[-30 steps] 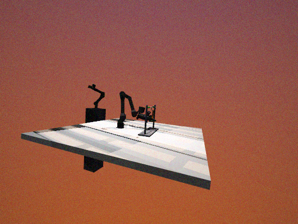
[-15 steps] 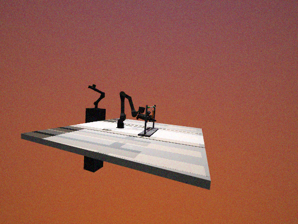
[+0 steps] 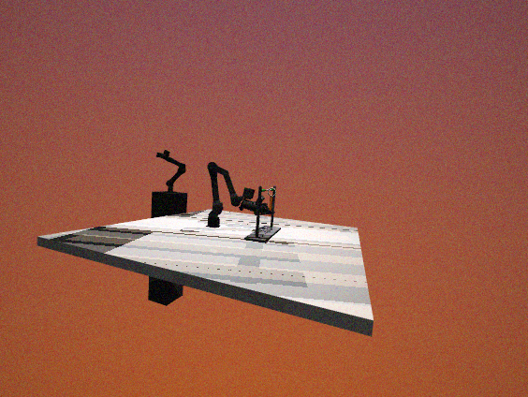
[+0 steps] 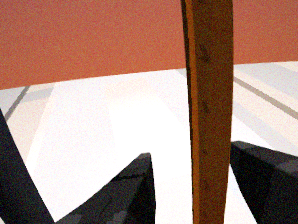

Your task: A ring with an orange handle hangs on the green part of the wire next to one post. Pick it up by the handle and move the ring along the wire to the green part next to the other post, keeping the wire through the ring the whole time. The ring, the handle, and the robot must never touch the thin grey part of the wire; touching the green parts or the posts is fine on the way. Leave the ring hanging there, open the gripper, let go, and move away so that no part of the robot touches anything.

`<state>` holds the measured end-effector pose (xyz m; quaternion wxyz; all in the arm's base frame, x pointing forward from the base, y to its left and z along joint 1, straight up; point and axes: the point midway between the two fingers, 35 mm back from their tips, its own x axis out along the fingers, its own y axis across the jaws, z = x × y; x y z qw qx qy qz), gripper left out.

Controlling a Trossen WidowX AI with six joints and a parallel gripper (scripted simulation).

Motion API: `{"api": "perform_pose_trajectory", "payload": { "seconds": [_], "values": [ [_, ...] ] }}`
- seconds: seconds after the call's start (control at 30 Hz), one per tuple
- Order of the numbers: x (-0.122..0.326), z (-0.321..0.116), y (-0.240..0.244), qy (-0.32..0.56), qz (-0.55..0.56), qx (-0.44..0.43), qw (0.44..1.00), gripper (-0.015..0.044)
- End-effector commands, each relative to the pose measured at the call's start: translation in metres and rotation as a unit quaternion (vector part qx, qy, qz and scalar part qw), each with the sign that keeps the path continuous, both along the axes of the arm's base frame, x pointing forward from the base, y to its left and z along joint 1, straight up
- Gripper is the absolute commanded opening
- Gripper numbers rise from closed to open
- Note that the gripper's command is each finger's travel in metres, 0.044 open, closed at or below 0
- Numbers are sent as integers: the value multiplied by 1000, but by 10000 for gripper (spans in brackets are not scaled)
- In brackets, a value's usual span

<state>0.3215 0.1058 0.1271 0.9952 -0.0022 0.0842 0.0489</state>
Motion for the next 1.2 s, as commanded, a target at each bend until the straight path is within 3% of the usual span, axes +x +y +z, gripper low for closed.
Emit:
{"api": "perform_pose_trajectory", "payload": {
  "seconds": [0.0,0.37,0.93,1.17],
  "values": [
    [-8,0,-1,2,-1,1,1000,160],
    [-32,2,-5,3,-2,1,1000,160],
    [-33,2,-5,3,-2,1,1000,160],
    [-64,8,-7,3,0,1,1000,344]
  ]
}}
